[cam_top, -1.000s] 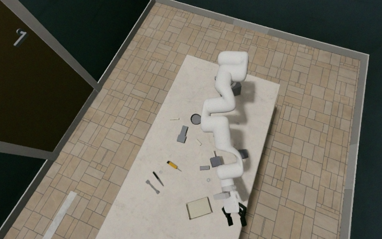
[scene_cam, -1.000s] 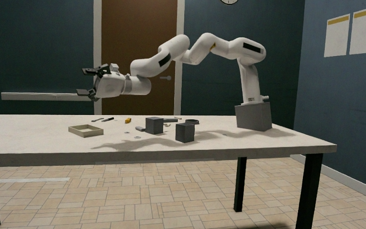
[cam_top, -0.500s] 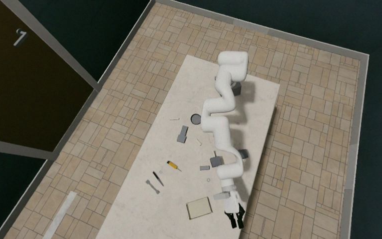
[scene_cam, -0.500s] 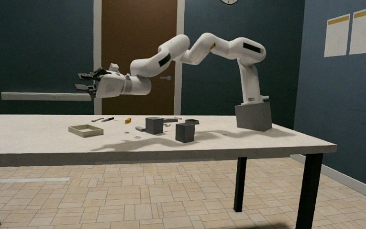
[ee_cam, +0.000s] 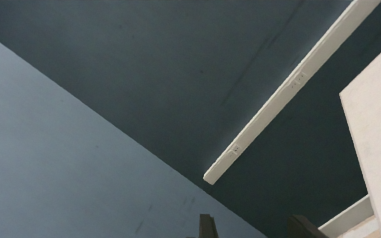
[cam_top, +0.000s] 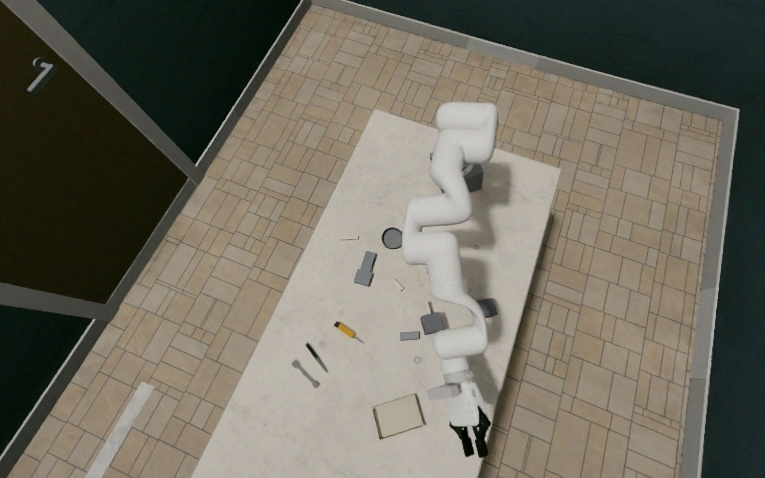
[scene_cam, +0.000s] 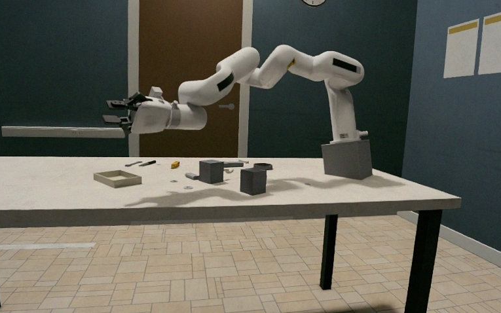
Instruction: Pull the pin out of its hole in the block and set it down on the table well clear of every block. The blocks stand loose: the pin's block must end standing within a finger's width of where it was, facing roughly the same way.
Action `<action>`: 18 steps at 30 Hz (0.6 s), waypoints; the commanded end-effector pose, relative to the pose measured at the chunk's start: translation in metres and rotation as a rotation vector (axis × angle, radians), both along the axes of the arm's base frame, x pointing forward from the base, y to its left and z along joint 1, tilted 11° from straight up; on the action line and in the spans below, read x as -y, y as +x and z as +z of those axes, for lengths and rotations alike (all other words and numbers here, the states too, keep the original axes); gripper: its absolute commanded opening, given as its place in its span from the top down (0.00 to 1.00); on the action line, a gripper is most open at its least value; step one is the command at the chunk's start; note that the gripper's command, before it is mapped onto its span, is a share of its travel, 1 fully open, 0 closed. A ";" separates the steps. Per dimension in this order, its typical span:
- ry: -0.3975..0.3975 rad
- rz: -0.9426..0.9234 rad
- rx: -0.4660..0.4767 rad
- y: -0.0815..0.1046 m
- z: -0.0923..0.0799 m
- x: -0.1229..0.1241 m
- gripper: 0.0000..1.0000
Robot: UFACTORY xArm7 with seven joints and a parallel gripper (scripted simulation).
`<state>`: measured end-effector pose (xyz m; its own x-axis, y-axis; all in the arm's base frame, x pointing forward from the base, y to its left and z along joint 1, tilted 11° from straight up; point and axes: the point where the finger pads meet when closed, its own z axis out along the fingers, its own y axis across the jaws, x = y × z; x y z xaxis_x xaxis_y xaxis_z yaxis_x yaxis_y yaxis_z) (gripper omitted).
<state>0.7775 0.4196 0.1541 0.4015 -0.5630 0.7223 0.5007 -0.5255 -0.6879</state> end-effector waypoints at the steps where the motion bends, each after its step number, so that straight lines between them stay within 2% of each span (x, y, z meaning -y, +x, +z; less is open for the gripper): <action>1: 0.003 0.000 0.005 0.000 0.004 -0.001 0.55; 18: 0.015 -0.003 -0.001 0.000 0.002 0.000 0.55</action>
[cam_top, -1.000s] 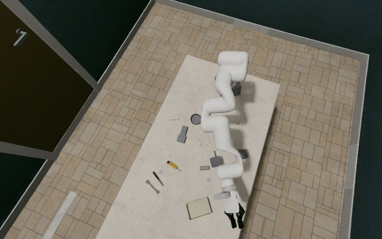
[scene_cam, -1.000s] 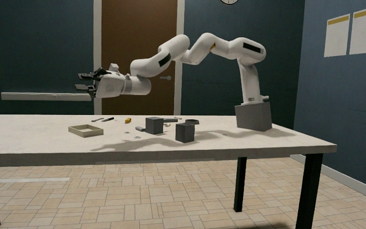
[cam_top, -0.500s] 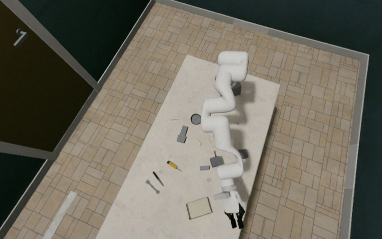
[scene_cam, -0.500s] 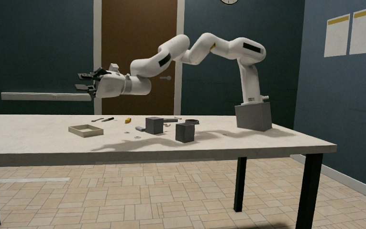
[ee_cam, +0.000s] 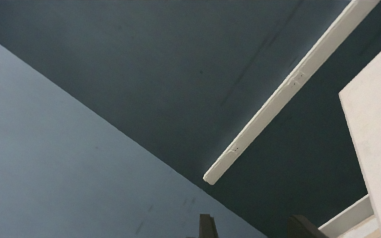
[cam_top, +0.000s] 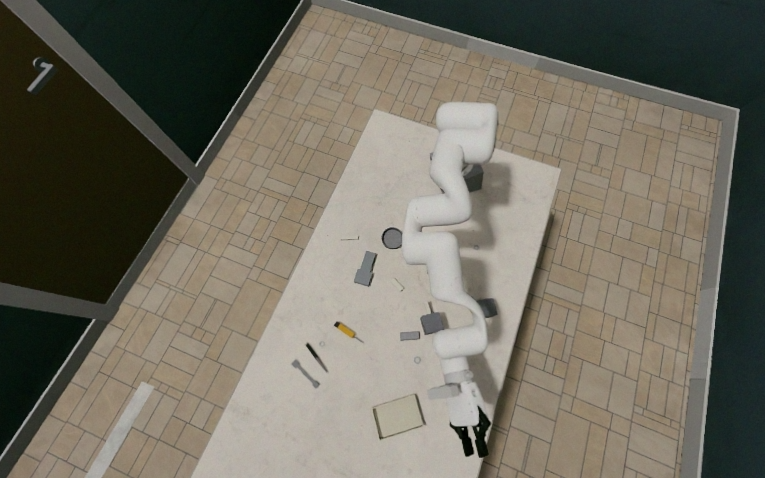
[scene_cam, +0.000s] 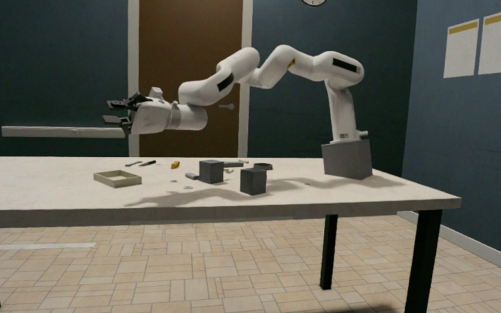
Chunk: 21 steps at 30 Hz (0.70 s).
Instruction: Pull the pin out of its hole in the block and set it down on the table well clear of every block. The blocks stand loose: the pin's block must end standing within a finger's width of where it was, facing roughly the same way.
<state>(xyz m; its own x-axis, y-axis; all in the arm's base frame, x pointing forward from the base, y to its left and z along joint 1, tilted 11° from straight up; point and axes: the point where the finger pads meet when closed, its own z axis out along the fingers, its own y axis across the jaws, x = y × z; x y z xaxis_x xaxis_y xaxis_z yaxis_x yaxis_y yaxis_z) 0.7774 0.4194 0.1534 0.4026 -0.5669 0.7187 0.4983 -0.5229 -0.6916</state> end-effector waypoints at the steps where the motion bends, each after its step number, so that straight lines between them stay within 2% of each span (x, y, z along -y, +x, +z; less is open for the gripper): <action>1: 0.016 -0.003 -0.001 0.000 0.002 0.000 0.55; 9: 0.070 -0.018 -0.030 -0.002 -0.008 0.001 0.55; 18: 0.248 -0.087 -0.119 -0.008 -0.035 0.010 0.55; 20: 0.248 -0.087 -0.119 -0.008 -0.035 0.010 0.55; 21: 0.275 -0.100 -0.132 -0.008 -0.038 0.011 0.55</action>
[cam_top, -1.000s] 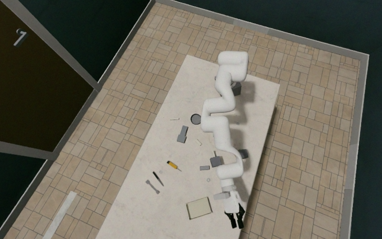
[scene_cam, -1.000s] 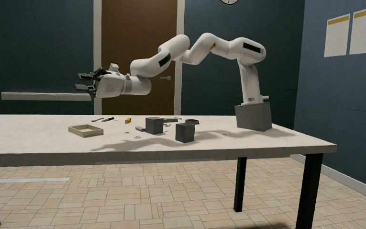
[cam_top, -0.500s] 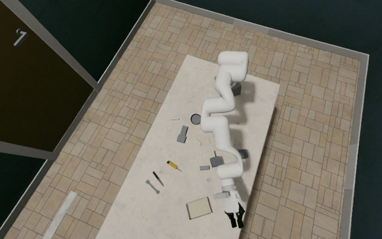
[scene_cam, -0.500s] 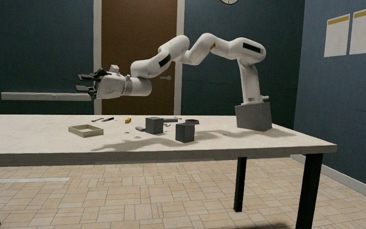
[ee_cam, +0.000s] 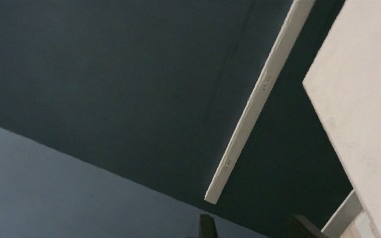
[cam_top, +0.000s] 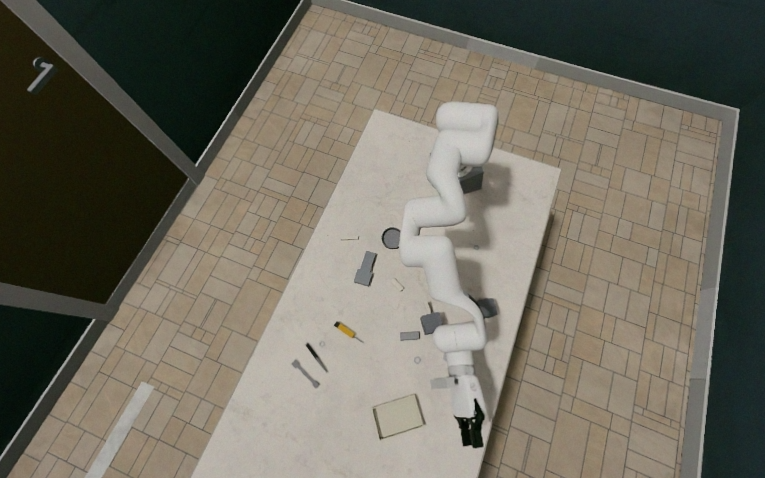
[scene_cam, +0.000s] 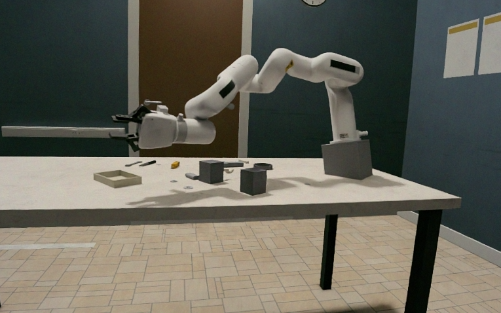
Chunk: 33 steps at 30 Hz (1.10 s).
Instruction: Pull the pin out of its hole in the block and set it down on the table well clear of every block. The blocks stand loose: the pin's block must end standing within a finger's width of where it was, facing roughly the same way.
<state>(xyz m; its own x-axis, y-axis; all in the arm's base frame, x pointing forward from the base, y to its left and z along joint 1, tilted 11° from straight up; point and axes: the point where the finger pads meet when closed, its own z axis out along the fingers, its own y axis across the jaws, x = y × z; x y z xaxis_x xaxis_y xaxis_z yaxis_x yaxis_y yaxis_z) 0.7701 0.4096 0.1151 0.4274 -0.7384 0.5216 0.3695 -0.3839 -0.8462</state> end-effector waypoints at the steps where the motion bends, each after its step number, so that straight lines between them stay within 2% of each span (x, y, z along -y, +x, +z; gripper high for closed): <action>1: 0.079 -0.039 -0.026 -0.002 -0.004 0.004 0.55; 8: 0.304 -0.181 -0.145 -0.008 -0.030 0.023 0.55; 14: 0.512 -0.366 -0.272 -0.017 -0.054 0.051 0.55; 16: 0.512 -0.366 -0.272 -0.017 -0.054 0.051 0.55; 23: 0.733 -0.639 -0.453 -0.036 -0.081 0.090 0.55; 27: 0.825 -0.792 -0.566 -0.055 -0.093 0.111 0.55; 31: 0.896 -0.938 -0.689 -0.078 -0.099 0.129 0.55; 33: 0.896 -0.938 -0.689 -0.078 -0.099 0.129 0.55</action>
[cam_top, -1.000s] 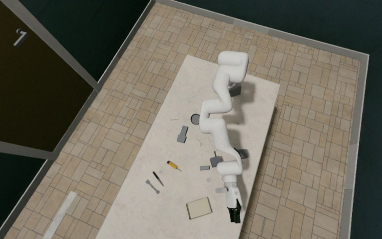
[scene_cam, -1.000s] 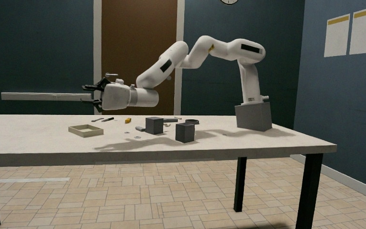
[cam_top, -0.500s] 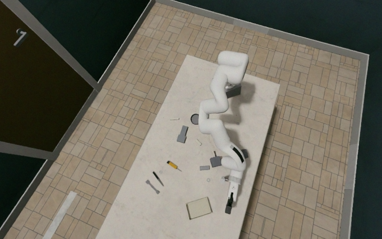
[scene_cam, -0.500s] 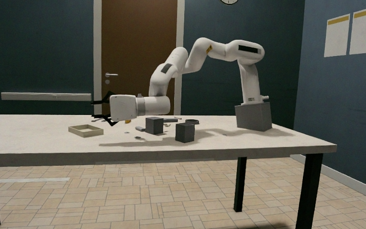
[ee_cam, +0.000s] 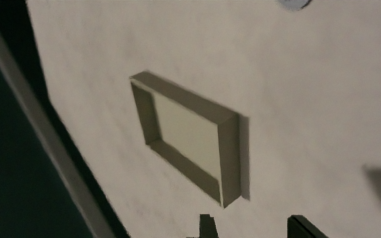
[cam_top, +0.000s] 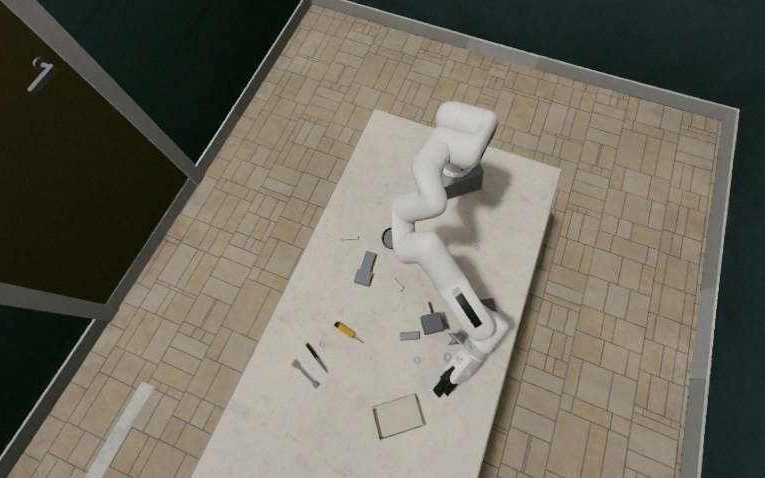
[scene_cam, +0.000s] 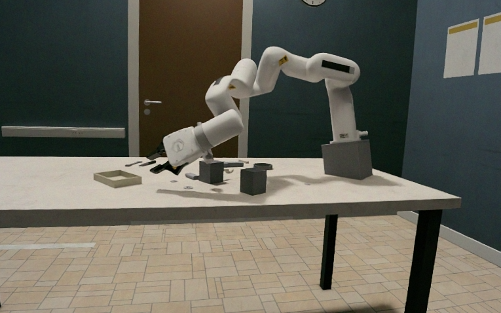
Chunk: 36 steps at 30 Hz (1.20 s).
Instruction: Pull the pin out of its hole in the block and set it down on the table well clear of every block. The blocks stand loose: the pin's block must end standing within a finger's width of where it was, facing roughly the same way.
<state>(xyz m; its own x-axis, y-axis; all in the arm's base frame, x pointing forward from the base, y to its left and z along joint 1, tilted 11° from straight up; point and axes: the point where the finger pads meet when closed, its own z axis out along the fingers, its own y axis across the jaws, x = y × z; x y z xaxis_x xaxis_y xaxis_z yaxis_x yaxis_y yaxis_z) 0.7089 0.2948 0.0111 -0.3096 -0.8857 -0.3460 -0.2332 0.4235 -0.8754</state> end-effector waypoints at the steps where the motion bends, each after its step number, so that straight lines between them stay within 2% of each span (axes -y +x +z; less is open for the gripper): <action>1: 0.085 -0.124 -0.158 -0.023 0.005 0.019 0.55; 7: 0.199 -0.242 -0.385 -0.065 0.013 0.040 0.55; 15: 0.301 -0.301 -0.639 -0.120 0.047 0.067 0.55; 17: 0.301 -0.301 -0.639 -0.120 0.047 0.067 0.55; 23: 0.322 -0.309 -0.793 -0.155 0.056 0.094 0.55; 29: 0.331 -0.300 -0.901 -0.183 0.065 0.116 0.55; 36: 0.334 -0.289 -0.958 -0.199 0.071 0.129 0.55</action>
<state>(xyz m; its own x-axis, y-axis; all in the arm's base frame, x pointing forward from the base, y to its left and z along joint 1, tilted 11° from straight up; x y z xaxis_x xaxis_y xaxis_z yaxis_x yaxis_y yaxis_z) 0.5170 0.1709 0.0762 -0.7721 -0.6322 -0.0648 -0.6046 0.7621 -0.2315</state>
